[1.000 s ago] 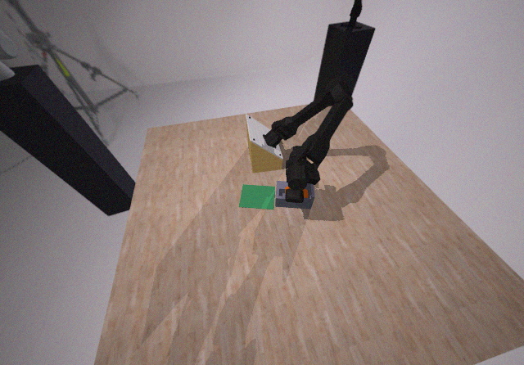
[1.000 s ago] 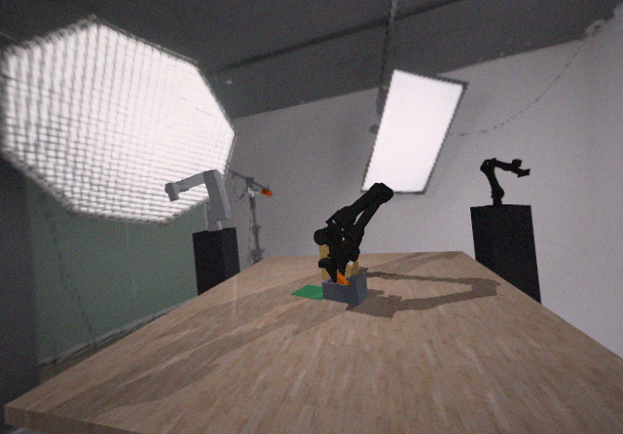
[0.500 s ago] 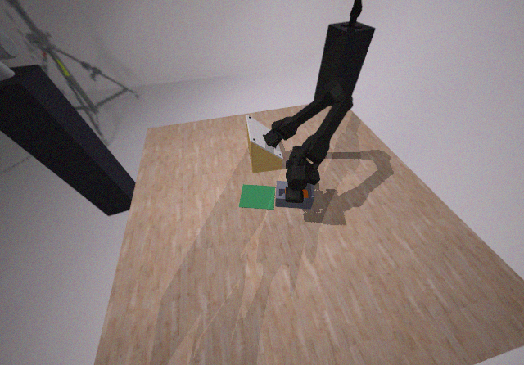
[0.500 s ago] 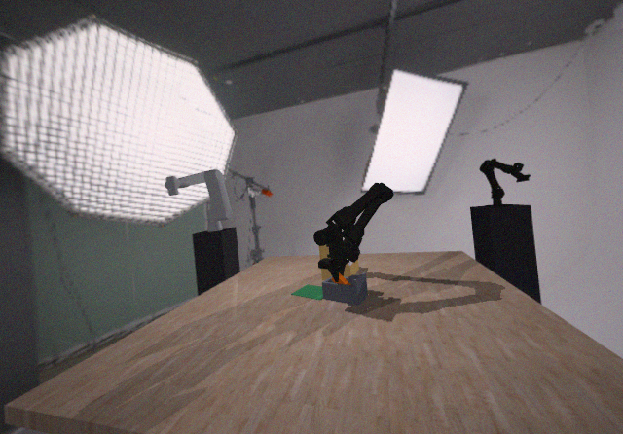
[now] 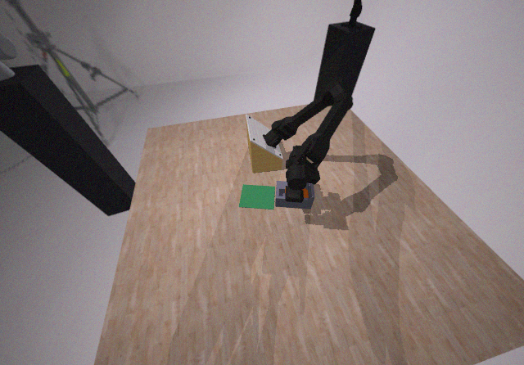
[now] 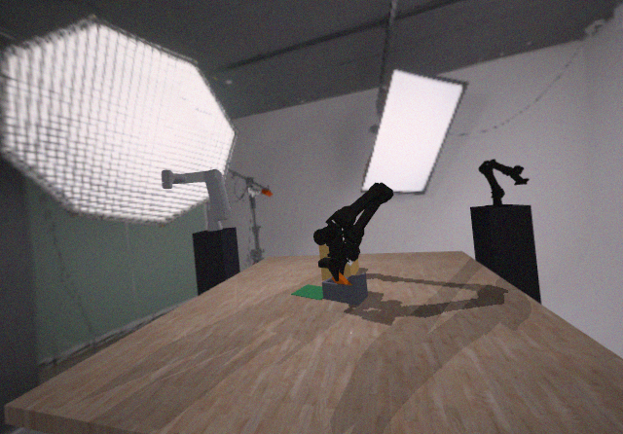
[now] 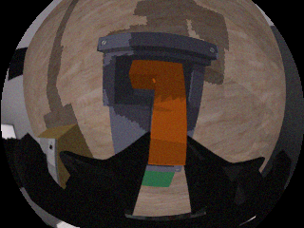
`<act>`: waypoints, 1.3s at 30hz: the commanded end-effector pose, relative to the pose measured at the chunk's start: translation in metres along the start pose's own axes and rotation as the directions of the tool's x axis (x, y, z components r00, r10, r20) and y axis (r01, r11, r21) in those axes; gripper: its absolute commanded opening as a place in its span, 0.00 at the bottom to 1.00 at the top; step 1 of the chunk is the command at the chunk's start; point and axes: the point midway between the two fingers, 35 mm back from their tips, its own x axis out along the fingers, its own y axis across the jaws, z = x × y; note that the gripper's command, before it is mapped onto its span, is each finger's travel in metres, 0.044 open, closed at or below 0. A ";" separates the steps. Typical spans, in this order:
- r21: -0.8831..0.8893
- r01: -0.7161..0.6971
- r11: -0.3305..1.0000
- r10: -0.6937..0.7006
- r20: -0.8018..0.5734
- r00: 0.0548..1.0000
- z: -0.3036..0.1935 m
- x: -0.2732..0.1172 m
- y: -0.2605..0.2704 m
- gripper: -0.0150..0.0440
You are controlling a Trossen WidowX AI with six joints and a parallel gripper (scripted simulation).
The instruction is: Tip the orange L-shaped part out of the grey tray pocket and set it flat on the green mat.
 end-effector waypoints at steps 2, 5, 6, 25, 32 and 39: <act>-0.002 0.003 1.000 -0.003 0.000 1.000 0.000 -0.008 -0.001 0.25; -0.001 0.003 1.000 -0.003 0.000 1.000 0.000 -0.012 -0.001 0.25; -0.001 0.002 1.000 -0.002 0.000 1.000 0.000 -0.014 -0.001 0.25; 0.000 0.001 1.000 -0.001 0.000 1.000 0.000 -0.043 0.000 0.25; 0.001 0.001 1.000 -0.001 0.000 1.000 0.000 -0.054 0.000 0.25; 0.001 0.001 1.000 -0.001 0.000 1.000 0.000 -0.065 0.000 0.25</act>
